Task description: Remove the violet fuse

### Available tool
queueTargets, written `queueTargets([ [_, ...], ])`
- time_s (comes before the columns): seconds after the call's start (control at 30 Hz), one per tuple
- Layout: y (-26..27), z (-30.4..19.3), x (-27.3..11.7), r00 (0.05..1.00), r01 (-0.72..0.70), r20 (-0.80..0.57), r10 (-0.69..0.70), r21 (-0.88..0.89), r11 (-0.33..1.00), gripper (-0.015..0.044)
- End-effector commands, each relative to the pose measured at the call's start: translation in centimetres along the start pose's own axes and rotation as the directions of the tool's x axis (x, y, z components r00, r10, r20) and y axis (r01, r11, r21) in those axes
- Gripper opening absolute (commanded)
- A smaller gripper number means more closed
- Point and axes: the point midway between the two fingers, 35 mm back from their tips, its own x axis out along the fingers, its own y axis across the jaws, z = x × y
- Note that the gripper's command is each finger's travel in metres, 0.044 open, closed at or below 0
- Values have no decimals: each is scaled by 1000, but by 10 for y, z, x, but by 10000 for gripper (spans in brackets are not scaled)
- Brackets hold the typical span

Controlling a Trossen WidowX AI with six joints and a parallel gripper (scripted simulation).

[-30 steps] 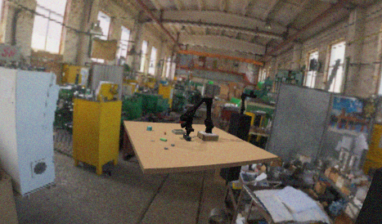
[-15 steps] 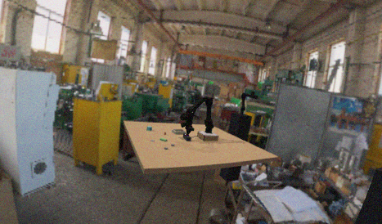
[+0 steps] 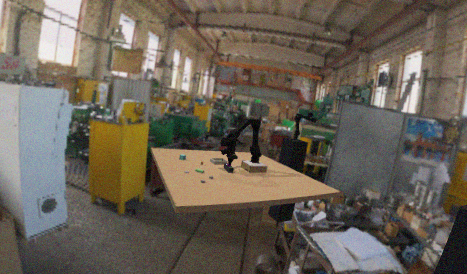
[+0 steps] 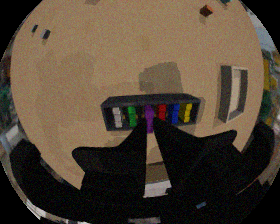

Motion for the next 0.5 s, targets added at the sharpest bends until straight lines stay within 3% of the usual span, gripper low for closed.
queueTargets([
  [0.0,0,0,-2,1000,-1,-1,1,-3,1000,0],
  [0.47,0,0,-9,1000,-2,-1,2,-4,1000,0],
])
